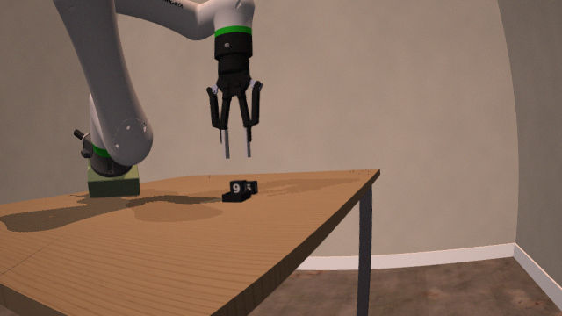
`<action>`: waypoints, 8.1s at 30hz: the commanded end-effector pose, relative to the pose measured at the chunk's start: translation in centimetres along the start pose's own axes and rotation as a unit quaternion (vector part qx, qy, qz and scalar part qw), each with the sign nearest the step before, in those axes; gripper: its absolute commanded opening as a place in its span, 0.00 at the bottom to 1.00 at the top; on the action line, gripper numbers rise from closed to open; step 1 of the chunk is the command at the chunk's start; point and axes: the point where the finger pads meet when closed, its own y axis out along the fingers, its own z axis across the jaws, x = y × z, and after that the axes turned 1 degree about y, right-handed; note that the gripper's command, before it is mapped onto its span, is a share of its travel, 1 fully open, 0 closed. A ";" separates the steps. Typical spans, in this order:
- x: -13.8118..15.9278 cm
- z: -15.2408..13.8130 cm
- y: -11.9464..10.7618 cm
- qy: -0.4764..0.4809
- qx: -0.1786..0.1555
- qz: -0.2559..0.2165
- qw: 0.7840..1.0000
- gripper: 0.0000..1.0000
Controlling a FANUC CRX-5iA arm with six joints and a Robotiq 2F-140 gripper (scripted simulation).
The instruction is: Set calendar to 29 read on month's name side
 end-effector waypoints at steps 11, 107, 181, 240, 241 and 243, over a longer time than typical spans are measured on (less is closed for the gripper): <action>0.0 0.0 1.8 0.000 0.000 0.000 1.000 0.29; 0.1 0.1 7.1 0.000 0.000 0.000 1.000 0.29; 0.1 0.1 7.2 0.000 0.000 0.000 1.000 0.17; -6.6 -0.6 -2.2 0.400 0.003 -0.002 0.916 0.17; -6.8 -0.6 -2.1 0.416 0.003 -0.002 0.909 0.17; -7.3 -0.6 -2.1 0.443 0.003 -0.002 0.897 0.17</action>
